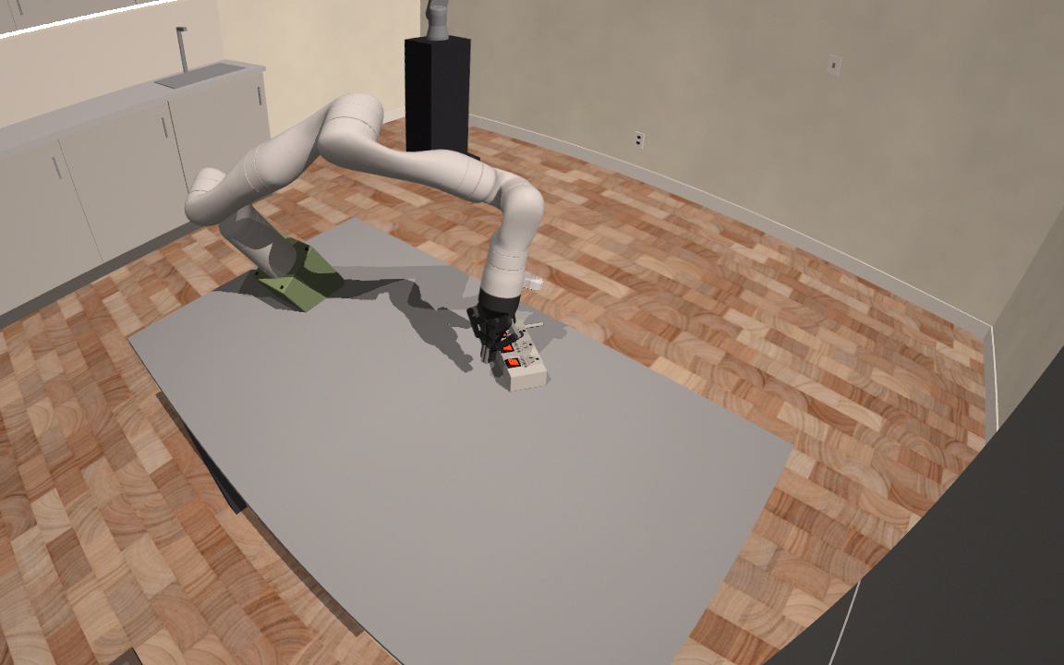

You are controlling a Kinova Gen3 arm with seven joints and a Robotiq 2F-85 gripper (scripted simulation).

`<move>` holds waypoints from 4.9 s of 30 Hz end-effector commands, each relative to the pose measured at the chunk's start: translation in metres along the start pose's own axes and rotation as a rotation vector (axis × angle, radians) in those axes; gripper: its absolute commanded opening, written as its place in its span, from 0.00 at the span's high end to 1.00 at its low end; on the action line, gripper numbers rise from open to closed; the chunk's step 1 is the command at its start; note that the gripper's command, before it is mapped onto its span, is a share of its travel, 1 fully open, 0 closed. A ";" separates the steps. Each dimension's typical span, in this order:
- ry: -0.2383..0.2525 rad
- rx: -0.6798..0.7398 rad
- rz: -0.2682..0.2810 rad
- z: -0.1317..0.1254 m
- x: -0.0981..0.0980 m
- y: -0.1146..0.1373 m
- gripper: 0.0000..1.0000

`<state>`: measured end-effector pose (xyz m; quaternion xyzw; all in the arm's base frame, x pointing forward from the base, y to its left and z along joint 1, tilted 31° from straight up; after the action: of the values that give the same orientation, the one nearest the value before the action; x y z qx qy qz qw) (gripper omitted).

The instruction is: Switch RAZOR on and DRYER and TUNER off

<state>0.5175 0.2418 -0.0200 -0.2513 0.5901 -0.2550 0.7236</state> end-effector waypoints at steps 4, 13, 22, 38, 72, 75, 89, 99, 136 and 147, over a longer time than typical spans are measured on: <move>-0.002 0.001 0.002 0.001 -0.005 -0.001 1.00; -0.002 0.000 0.002 0.001 -0.020 -0.004 1.00; -0.002 0.000 0.002 0.001 -0.030 -0.006 1.00; -0.002 0.000 0.002 0.001 -0.045 -0.010 1.00; -0.002 0.000 0.002 0.001 -0.049 -0.011 1.00; -0.002 0.000 0.002 0.001 -0.049 -0.011 1.00; -0.002 0.000 0.002 0.001 -0.049 -0.011 1.00; -0.002 0.000 0.002 0.001 -0.049 -0.011 1.00; -0.002 0.001 0.003 0.001 -0.049 -0.011 0.00; 0.002 0.022 0.020 0.000 -0.048 -0.009 0.00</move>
<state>0.5079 0.2661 0.0190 -0.2378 0.5911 -0.2549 0.7274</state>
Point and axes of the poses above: the point where the finger pads meet when closed, its own x axis out along the fingers, its own z axis across the jaws, y = z × x, the point moved 7 cm from there along -x, back along the fingers, and after that the axes turned 8 degrees about x, right-handed, at the moved point
